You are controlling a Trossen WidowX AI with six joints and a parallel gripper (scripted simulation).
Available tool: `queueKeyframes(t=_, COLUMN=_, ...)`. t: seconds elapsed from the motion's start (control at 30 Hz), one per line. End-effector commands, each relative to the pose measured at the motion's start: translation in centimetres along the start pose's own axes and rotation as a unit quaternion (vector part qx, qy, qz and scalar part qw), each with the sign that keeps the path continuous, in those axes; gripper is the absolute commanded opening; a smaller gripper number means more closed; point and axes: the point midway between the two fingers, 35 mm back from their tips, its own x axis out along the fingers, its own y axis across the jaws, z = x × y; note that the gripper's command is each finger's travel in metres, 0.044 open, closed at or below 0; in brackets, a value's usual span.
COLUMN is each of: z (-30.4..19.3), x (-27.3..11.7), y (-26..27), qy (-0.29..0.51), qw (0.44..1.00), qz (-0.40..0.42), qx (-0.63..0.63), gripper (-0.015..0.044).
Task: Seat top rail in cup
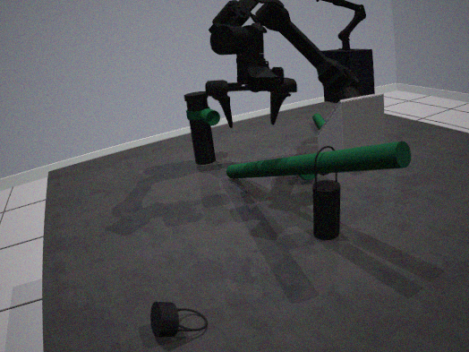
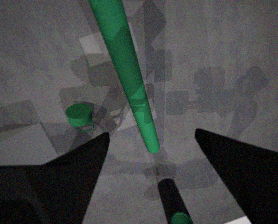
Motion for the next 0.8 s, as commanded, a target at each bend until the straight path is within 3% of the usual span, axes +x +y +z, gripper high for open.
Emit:
queueKeyframes(t=0.0, z=0.9, x=1.6, y=0.4, qy=0.000, qw=0.989, qz=0.047, qx=-0.140, gripper=0.0440)
queueKeyframes(t=0.33, z=0.9, x=1.6, y=0.4, qy=0.000, qw=0.989, qz=0.047, qx=-0.140, gripper=0.0440)
queueKeyframes(t=0.5, z=0.8, x=4.8, y=0.7, qy=0.000, qw=0.989, qz=0.046, qx=-0.140, gripper=0.0440)
queueKeyframes(t=0.77, z=0.8, x=6.2, y=0.8, qy=0.001, qw=0.989, qz=0.046, qx=-0.140, gripper=0.0440)
